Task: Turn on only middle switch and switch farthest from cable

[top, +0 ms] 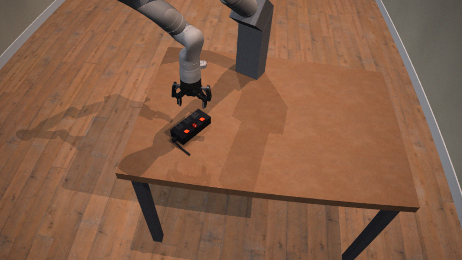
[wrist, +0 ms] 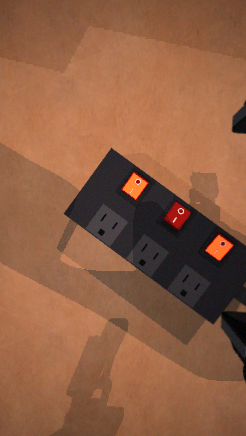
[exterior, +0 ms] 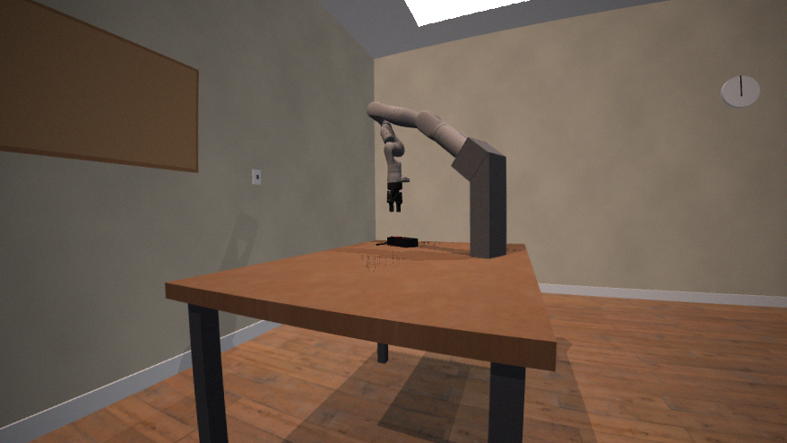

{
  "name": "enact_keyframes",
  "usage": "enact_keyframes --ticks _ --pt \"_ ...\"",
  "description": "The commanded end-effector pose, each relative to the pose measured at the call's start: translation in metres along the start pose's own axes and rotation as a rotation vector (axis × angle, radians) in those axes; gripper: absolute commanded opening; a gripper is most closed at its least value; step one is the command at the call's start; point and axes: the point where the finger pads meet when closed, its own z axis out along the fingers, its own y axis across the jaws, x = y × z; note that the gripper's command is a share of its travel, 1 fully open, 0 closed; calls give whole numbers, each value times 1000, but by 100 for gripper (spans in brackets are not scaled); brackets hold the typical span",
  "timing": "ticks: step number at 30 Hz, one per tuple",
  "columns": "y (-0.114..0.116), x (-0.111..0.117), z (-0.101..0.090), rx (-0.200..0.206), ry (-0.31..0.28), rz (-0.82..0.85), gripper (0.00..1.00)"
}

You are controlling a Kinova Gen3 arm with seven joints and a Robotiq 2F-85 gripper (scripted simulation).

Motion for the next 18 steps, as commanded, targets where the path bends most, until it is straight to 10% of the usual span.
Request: enact_keyframes --ticks 1,18 --pt "-1 2 0 7 -1 -1 100" --pt "-14 -19 45 7 -8 420 100"
